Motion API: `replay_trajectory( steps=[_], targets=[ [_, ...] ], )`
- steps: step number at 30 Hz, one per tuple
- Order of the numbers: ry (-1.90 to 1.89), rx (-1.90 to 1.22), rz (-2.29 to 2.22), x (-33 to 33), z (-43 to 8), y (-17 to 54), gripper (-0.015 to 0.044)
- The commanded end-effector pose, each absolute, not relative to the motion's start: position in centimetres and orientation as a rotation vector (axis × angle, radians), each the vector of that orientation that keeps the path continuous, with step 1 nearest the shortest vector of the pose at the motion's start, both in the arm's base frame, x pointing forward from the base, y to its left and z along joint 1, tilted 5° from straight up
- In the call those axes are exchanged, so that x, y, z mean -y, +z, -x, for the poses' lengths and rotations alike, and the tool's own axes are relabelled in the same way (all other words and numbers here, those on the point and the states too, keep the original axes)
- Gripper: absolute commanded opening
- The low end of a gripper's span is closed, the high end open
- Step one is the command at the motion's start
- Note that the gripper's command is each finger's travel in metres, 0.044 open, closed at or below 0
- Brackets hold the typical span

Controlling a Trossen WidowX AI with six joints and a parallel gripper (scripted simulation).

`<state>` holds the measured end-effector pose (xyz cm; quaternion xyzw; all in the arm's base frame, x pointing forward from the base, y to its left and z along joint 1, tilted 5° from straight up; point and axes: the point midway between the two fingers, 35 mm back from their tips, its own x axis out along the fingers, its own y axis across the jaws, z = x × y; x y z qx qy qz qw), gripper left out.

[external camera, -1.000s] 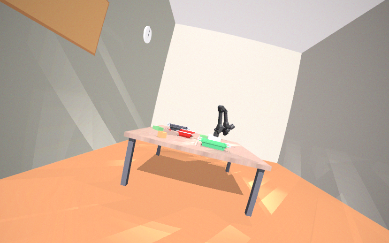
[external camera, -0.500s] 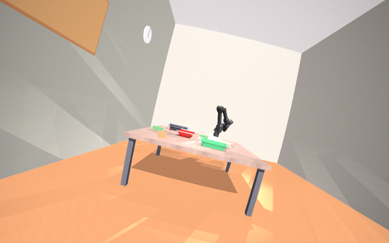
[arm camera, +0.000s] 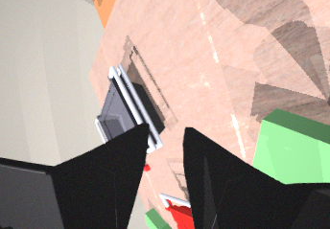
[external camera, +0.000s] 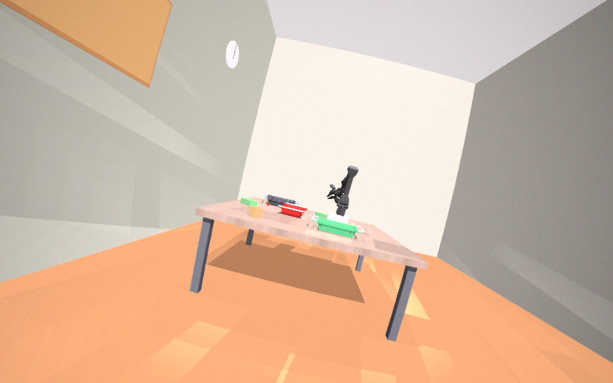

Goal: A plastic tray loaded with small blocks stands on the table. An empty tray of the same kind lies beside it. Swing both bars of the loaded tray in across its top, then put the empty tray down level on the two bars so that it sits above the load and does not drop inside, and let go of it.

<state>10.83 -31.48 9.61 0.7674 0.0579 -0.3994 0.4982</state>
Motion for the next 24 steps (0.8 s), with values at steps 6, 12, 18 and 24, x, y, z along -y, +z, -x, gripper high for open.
replay_trajectory(
  steps=[6, 12, 18, 24],
  targets=[
    [-0.802, -0.716, -1.404, 29.9, -20.6, 7.7, 0.0089],
    [-0.544, -1.129, -0.929, 25.9, -28.1, 5.9, 0.0089],
    [-0.196, -1.444, -0.39, 19.6, -34.5, 4.2, 0.0089],
    [0.039, -1.578, -0.051, 15.1, -37.4, 3.3, 0.0089]
  ],
)
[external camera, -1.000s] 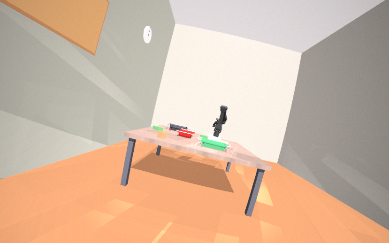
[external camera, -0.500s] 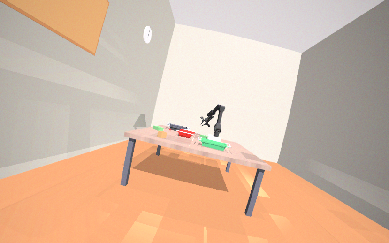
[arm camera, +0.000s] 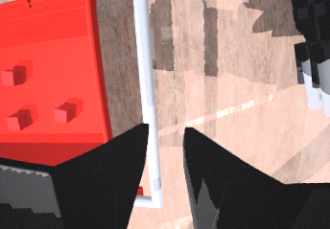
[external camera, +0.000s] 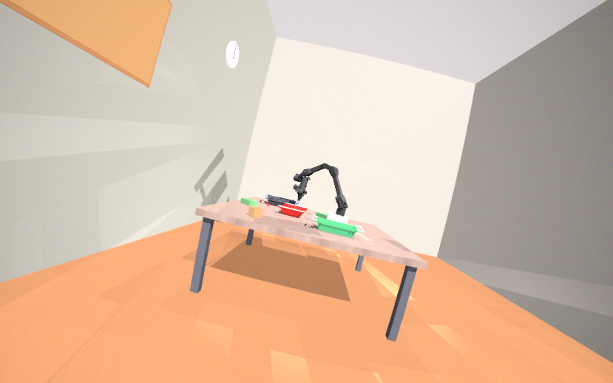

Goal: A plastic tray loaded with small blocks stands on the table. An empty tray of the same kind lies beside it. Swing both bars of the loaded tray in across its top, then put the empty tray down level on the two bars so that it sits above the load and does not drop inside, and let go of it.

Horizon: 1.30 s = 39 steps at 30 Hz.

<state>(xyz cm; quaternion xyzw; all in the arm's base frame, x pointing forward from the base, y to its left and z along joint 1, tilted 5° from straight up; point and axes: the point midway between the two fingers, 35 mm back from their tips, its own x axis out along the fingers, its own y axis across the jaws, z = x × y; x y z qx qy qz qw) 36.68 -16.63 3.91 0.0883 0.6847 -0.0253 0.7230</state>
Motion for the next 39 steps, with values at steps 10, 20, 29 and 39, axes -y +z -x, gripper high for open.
replay_trajectory(
  steps=[10, 20, 29, 39],
  targets=[
    [0.039, -1.578, -0.051, 15.0, -37.5, 2.0, 0.0089],
    [0.039, -1.578, -0.051, 14.7, -37.4, -2.7, 0.0089],
    [0.04, -1.578, -0.051, 13.9, -37.4, -1.1, 0.0089],
    [0.041, -1.577, -0.053, 11.5, -37.5, 1.0, 0.0089]
  ],
)
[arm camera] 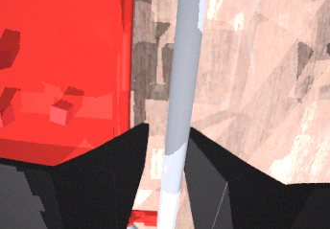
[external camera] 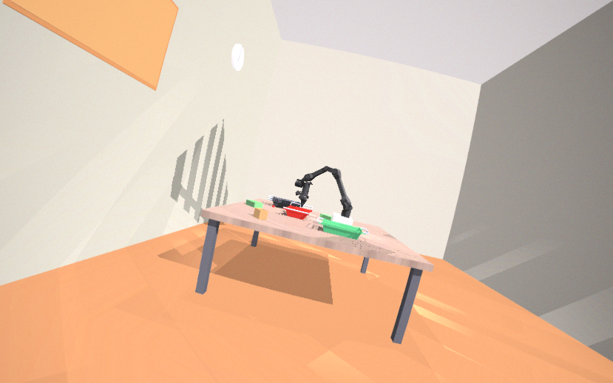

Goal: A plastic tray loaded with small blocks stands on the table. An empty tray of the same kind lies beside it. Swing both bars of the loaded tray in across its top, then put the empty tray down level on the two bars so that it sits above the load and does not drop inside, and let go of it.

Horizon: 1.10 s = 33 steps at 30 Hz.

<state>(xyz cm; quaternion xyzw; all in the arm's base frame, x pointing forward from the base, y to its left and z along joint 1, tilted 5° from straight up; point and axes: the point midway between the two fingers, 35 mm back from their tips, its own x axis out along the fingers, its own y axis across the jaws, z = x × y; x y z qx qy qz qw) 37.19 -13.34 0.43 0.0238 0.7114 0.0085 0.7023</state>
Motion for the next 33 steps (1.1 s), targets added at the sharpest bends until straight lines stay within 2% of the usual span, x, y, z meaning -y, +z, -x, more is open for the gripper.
replay_trajectory(
  steps=[1, 13, 25, 33],
  targets=[
    [0.042, -1.577, -0.053, 11.2, -37.5, 1.0, 0.0089],
    [0.045, -1.577, -0.056, 7.3, -37.5, -0.8, 0.0089],
    [0.044, -1.577, -0.056, 7.8, -37.6, 3.5, 0.0089],
    [0.047, -1.583, -0.063, 7.7, -37.6, 2.8, 0.0089]
  ],
)
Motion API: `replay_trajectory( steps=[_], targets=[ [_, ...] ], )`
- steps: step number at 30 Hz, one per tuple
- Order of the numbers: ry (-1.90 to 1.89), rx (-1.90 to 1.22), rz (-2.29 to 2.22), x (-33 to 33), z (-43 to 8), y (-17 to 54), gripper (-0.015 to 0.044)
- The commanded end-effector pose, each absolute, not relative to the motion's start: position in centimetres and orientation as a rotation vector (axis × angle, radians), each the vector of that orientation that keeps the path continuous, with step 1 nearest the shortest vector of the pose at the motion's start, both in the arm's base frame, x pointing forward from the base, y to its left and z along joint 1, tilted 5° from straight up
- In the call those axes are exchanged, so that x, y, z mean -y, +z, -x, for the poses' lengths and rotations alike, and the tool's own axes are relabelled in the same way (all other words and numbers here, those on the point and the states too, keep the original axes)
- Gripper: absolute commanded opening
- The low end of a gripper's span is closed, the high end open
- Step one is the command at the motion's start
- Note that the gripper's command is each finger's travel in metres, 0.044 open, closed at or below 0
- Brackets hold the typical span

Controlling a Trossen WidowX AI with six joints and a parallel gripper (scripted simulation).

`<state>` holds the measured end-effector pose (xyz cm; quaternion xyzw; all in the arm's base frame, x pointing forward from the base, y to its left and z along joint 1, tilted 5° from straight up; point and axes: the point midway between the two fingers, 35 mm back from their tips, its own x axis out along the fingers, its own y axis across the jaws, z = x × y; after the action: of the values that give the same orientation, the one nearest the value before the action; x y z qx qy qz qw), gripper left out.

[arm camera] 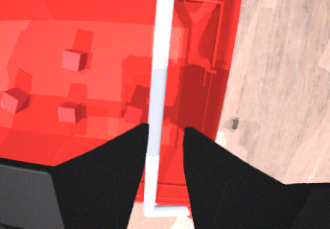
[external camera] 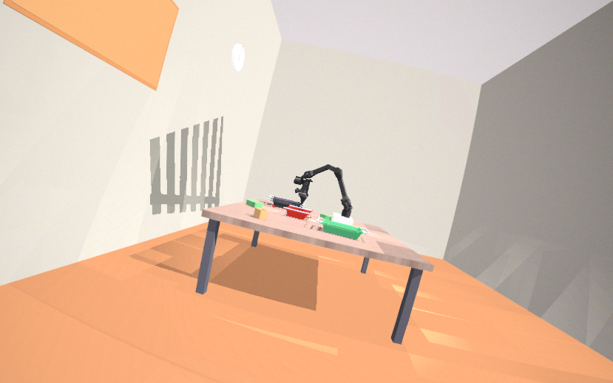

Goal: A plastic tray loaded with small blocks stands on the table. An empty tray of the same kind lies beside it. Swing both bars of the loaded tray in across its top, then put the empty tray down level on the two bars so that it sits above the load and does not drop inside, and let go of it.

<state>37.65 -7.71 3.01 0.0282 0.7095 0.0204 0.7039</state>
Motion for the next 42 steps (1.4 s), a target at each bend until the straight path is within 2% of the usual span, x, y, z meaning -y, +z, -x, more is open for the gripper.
replay_trajectory(
  steps=[1, 23, 37, 40, 42],
  targets=[
    [0.047, -1.583, -0.063, 7.7, -37.6, 2.8, 0.0089],
    [0.047, -1.582, -0.063, 7.7, -37.7, 3.0, 0.0089],
    [0.035, -1.565, -0.069, 8.6, -37.5, 17.5, 0.0089],
    [0.097, -1.572, -0.011, 7.9, -38.4, 14.7, 0.0089],
    [0.27, -1.553, 0.162, 6.2, -39.0, 14.1, 0.0089]
  ],
)
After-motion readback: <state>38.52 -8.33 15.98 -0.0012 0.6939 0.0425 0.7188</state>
